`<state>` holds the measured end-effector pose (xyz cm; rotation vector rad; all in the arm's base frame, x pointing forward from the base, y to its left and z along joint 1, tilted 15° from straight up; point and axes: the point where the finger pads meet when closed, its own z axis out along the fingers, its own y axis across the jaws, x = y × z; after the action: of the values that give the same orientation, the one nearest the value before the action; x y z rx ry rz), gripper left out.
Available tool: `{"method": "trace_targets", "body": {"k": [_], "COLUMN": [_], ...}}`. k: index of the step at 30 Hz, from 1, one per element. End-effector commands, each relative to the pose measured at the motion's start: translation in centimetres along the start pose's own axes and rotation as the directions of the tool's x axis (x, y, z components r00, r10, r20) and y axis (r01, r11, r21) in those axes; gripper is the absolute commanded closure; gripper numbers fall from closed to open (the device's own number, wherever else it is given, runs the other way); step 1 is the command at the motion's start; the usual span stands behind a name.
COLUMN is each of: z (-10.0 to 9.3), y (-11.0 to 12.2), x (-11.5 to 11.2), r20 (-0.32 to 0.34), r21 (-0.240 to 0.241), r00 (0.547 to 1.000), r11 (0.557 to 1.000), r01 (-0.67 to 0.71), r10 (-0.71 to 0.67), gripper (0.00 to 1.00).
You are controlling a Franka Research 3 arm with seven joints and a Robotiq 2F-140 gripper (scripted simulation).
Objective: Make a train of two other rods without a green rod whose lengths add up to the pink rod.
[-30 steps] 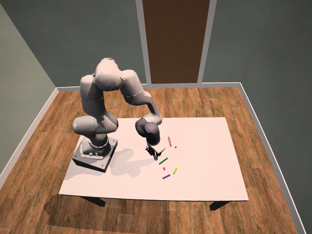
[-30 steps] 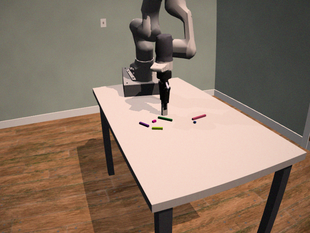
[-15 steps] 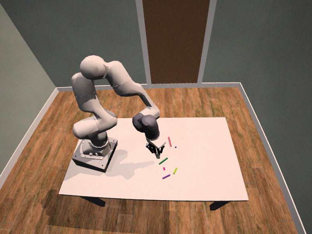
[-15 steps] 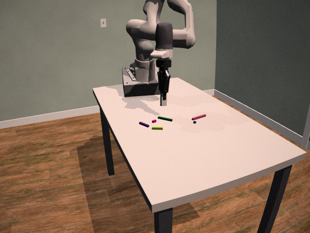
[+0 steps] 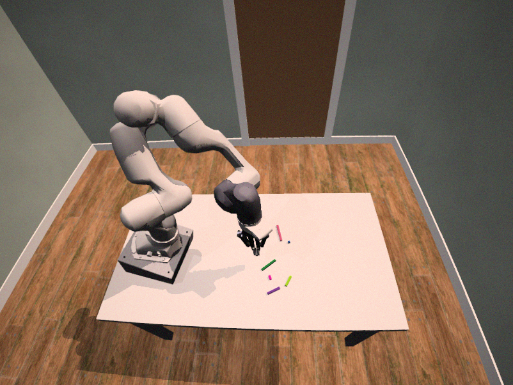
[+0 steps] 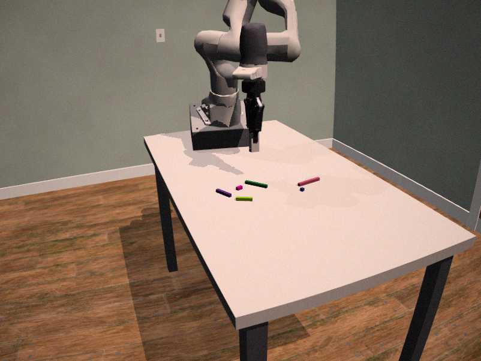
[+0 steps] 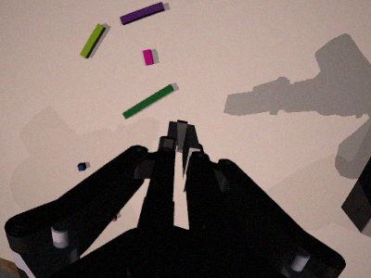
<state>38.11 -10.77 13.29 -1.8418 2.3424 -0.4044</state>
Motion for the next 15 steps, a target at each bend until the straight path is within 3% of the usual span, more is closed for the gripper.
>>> {"method": "trace_targets", "body": {"k": [1,9,15], "z": [0.0,0.0,0.0], "y": [0.8,0.7,-1.8], "x": [-0.6,-0.7,-8.3], "r20": [0.016,0.015,0.014], "r21": [-0.03,-0.03,-0.03], "r00": [0.999,0.999,0.987], "r11": [0.999,0.999,0.987], "r01": [-0.032,-0.029,0.16], "r10": [0.033,0.029,-0.16], "gripper": [0.97,0.97,0.97]}}
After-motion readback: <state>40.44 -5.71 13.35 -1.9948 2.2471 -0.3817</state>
